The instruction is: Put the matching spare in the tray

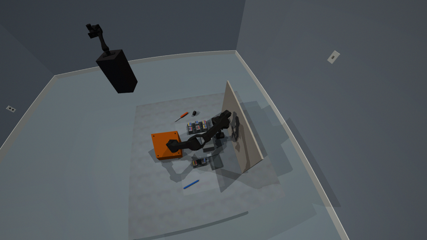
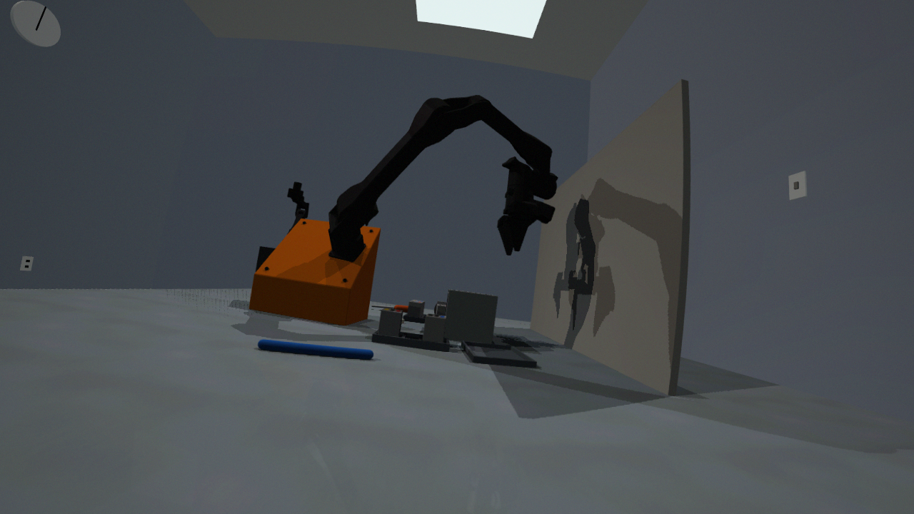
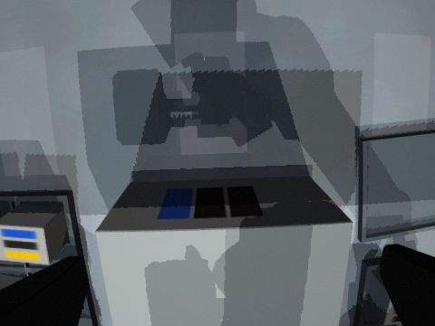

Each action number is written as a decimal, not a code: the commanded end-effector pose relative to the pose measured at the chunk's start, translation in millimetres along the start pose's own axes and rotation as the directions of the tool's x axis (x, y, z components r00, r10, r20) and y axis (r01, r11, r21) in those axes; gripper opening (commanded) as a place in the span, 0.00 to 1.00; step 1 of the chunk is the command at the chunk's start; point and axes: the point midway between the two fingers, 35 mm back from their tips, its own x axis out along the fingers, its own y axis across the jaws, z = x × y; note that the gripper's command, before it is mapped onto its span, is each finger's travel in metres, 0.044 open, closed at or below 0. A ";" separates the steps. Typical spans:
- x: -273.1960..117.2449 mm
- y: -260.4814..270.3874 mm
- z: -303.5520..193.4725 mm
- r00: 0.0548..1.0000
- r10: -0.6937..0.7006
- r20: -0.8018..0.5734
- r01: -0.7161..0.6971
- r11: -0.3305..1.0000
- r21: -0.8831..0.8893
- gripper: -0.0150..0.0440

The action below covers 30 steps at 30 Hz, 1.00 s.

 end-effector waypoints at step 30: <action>62.9 -177.4 -152.8 1.000 -0.009 -0.012 0.012 -0.027 1.000 1.00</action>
